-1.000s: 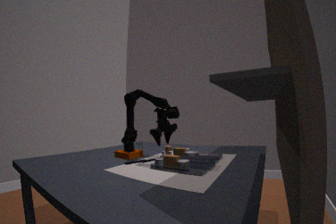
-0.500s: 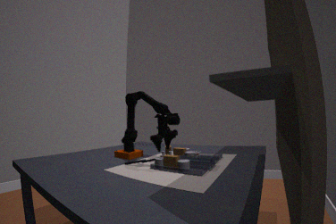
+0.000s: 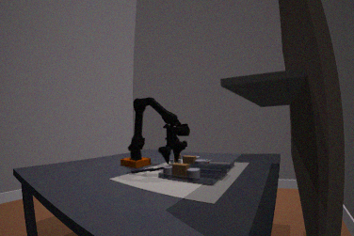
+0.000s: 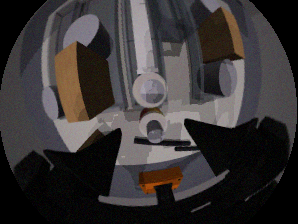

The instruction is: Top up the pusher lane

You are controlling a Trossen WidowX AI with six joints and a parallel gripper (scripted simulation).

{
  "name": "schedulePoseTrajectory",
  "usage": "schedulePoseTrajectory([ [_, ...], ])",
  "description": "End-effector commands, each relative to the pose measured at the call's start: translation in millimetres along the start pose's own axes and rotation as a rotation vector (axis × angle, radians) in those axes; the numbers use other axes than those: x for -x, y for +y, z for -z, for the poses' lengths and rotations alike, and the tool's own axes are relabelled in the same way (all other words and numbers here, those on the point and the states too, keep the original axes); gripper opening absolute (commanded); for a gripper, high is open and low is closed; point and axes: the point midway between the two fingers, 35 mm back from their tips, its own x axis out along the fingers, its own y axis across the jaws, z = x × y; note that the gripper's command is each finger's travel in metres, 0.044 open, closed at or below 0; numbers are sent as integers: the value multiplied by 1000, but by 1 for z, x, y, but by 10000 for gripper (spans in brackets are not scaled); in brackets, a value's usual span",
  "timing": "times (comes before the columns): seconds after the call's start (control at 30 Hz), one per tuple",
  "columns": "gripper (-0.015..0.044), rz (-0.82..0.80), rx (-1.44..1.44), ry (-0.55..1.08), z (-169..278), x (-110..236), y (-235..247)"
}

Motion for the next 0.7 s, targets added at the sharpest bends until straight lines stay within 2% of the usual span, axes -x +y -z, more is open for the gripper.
schedulePoseTrajectory([
  [0.0,440,3,-5,3,1,-9,0],
  [0.3,440,3,-5,3,2,-19,-1],
  [0.67,151,3,-5,3,2,-19,-1],
])
